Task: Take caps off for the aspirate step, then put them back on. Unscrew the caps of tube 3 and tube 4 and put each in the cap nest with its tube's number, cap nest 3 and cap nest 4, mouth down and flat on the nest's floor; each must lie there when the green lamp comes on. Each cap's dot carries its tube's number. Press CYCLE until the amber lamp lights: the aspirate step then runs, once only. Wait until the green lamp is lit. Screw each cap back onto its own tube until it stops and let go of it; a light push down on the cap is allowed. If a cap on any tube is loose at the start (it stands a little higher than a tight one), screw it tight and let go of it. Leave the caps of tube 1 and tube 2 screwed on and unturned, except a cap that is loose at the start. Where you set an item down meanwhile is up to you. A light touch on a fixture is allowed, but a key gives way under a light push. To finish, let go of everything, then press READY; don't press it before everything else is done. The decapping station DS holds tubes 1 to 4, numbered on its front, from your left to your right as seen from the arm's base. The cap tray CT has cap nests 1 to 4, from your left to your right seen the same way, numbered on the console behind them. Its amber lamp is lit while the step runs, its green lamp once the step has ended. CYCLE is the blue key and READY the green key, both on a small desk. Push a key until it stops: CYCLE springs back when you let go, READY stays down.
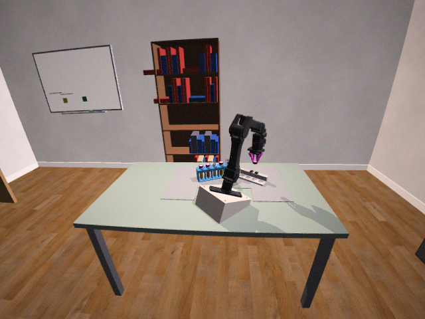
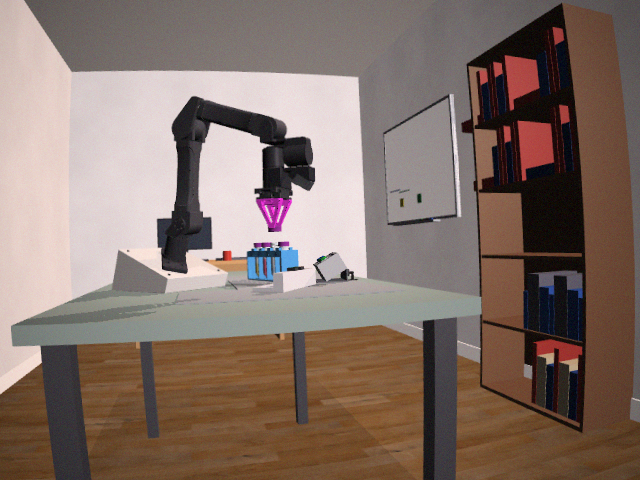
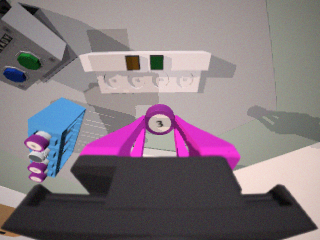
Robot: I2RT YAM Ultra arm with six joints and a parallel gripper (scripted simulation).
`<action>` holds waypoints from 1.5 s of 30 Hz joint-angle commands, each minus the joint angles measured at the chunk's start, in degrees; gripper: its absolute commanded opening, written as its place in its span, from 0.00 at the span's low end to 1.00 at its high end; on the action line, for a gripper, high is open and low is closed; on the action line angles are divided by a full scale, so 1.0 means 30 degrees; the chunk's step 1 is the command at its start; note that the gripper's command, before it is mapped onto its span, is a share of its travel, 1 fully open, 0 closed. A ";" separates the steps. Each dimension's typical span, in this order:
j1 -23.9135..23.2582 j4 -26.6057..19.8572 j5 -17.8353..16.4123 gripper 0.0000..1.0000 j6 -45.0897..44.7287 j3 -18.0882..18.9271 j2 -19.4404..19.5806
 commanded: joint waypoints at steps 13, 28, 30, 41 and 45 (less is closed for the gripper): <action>-0.0322 0.4180 -0.0167 0.00 -0.0451 -0.3038 0.0767; -0.0692 0.9793 -0.0293 0.00 -0.0800 -0.6098 0.3301; -0.0692 0.9793 -0.0293 0.00 -0.0800 -0.6098 0.3301; -0.0689 0.9788 -0.0292 0.00 -0.0798 -0.6093 0.3302; -0.0690 0.9791 -0.0292 0.00 -0.0798 -0.6095 0.3303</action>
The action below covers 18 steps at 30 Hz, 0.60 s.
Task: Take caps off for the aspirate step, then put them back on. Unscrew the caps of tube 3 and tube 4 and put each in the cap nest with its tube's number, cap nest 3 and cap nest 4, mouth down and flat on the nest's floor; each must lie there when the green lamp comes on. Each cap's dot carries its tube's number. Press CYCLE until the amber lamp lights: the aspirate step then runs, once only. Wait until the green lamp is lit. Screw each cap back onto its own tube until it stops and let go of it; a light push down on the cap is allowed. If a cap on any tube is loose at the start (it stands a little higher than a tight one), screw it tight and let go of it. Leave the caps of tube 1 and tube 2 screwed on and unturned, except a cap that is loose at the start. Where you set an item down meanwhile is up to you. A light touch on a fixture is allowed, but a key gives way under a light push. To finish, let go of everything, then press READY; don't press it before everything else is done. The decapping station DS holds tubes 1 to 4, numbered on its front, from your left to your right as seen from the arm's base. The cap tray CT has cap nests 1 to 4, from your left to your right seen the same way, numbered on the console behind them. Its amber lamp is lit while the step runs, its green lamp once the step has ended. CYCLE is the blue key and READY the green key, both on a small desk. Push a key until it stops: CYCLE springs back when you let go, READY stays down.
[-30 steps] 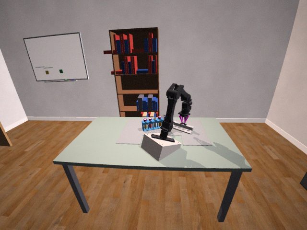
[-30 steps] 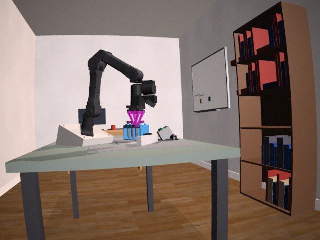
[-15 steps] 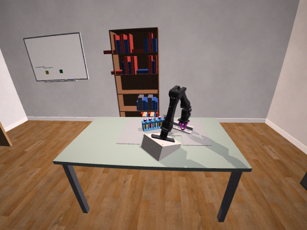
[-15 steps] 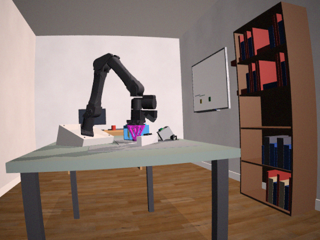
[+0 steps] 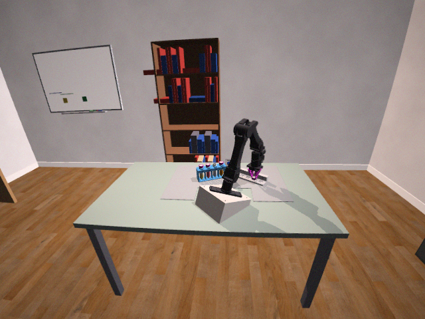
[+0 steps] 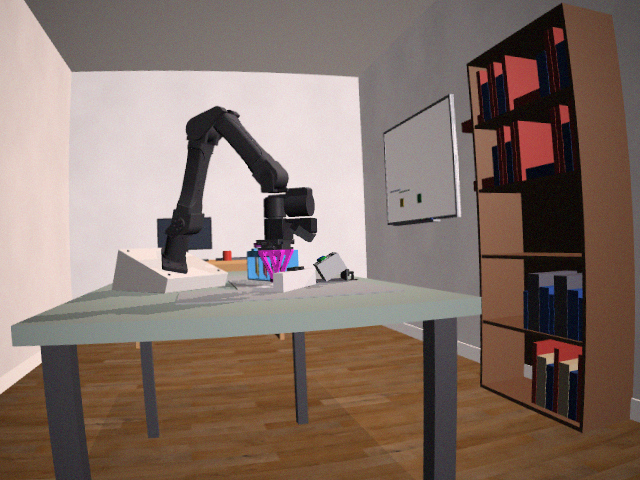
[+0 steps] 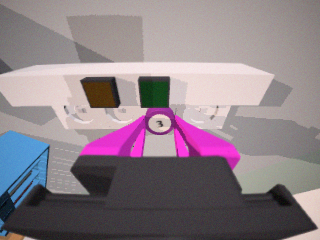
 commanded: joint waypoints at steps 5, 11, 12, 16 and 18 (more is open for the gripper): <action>-0.0025 0.0081 -0.0024 0.00 -0.0066 0.0119 -0.0160; -0.0085 0.0079 -0.0044 0.00 -0.0122 0.0204 -0.0081; -0.0095 0.0076 -0.0049 0.00 -0.0132 0.0227 -0.0062; -0.0111 0.0057 -0.0054 0.00 -0.0147 0.0285 -0.0024; -0.0116 0.0051 -0.0056 0.00 -0.0152 0.0302 -0.0014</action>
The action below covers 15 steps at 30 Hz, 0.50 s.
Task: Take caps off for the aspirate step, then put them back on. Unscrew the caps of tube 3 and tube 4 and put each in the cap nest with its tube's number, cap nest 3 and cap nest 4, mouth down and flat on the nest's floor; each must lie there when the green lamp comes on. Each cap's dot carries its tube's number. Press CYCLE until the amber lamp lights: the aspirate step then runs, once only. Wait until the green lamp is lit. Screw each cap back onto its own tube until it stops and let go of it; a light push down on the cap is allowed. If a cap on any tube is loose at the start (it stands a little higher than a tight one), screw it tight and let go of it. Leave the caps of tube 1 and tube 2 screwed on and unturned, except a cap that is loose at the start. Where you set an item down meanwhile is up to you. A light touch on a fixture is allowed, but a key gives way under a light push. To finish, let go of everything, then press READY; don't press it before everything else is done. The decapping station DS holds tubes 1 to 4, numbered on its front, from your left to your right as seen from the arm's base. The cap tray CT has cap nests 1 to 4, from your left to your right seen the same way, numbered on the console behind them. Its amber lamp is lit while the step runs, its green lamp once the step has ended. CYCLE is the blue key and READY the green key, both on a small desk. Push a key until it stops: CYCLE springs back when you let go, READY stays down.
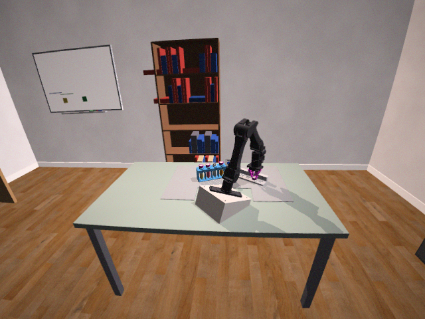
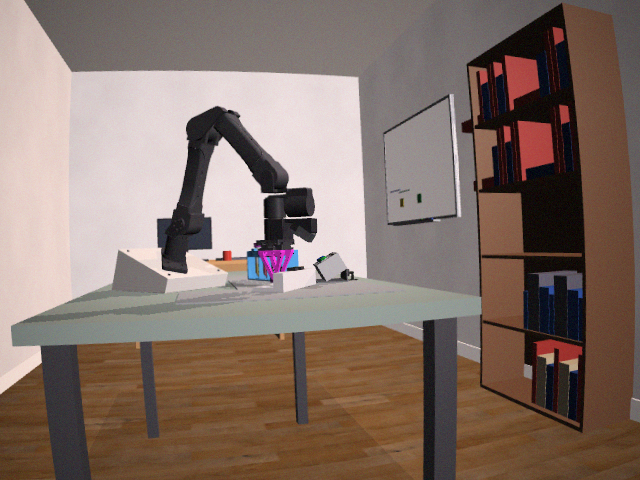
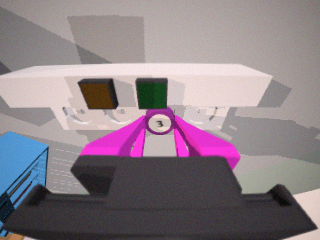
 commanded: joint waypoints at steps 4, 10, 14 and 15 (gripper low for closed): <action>-0.0005 0.0017 -0.0018 0.00 -0.0055 0.0237 -0.0113; -0.0026 0.0101 -0.0026 0.00 -0.0075 0.0199 -0.0067; -0.0046 0.0261 -0.0033 0.00 -0.0094 0.0124 0.0017; -0.0049 0.0301 -0.0034 0.00 -0.0096 0.0103 0.0036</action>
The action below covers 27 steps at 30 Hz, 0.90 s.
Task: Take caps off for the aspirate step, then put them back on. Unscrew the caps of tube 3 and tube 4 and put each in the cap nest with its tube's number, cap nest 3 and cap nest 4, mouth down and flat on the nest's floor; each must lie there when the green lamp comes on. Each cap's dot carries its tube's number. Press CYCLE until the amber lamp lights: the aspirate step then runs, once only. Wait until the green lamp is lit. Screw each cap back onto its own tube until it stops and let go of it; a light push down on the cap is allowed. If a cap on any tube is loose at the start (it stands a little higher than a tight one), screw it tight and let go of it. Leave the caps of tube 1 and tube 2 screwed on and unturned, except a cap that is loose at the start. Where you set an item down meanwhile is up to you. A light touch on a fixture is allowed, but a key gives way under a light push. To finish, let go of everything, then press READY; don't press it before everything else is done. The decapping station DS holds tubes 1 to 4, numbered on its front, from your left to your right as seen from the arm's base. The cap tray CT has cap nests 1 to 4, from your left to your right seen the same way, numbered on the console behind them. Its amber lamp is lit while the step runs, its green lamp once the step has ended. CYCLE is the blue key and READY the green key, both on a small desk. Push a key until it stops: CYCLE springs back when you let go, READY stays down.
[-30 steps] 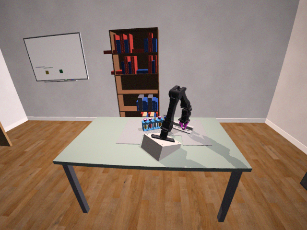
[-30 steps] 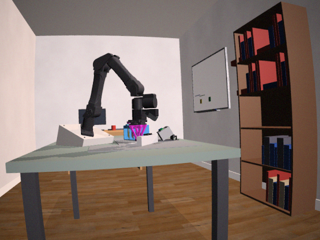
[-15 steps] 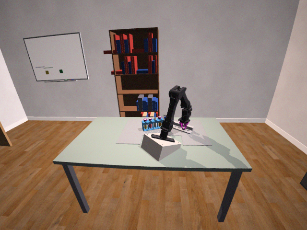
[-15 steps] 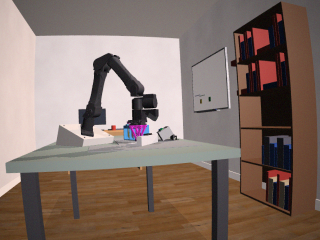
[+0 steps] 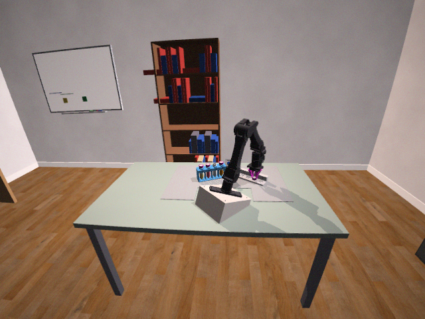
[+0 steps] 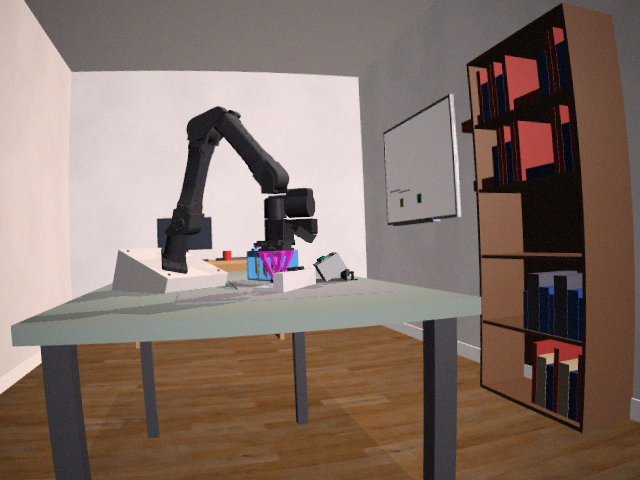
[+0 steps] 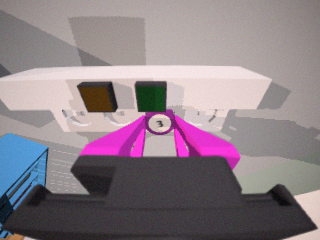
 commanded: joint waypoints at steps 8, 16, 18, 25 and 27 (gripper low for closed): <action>-0.0023 0.0391 -0.0025 0.00 -0.0070 -0.0057 0.0023; -0.0041 0.0654 -0.0031 0.00 -0.0086 -0.0142 0.0200; -0.0038 0.0646 -0.0030 0.00 -0.0084 -0.0136 0.0198; -0.0041 0.0688 -0.0031 0.00 -0.0087 -0.0173 0.0204; -0.0043 0.0708 -0.0032 0.00 -0.0089 -0.0190 0.0207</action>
